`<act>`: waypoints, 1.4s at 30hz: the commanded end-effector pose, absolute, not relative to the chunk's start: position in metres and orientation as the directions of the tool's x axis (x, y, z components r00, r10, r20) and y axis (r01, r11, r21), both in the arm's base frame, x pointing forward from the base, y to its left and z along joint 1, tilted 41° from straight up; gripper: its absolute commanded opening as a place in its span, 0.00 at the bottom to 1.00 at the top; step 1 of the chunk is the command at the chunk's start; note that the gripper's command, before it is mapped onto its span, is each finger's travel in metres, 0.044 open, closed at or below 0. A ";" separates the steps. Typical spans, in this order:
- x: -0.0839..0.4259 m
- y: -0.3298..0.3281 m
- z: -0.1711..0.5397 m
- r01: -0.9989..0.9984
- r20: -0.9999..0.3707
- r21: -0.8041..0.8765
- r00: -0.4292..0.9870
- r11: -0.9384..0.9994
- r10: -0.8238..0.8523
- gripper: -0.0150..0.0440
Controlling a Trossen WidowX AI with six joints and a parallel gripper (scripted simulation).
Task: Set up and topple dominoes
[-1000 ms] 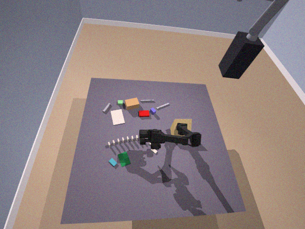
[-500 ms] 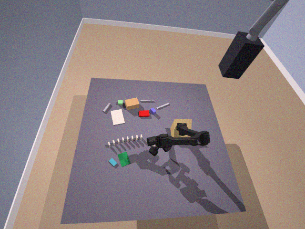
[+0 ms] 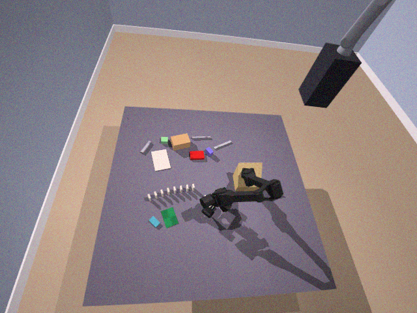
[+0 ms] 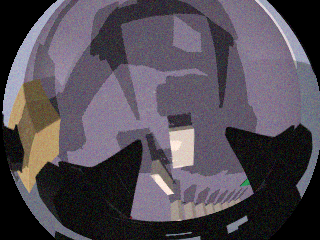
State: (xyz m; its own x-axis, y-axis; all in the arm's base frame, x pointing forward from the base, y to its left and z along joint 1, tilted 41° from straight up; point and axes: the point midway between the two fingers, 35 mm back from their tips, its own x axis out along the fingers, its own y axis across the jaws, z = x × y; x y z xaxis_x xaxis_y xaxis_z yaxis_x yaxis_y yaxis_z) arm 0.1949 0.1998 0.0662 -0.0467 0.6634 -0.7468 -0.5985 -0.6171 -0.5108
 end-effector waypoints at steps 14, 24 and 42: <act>0.192 0.208 0.053 -0.605 -0.751 -0.499 -0.056 -0.621 0.658 0.96; 0.192 0.208 0.053 -0.605 -0.751 -0.499 -0.056 -0.621 0.658 0.51; 0.195 0.162 0.111 -0.605 -0.753 -0.498 -0.055 -0.622 0.656 0.44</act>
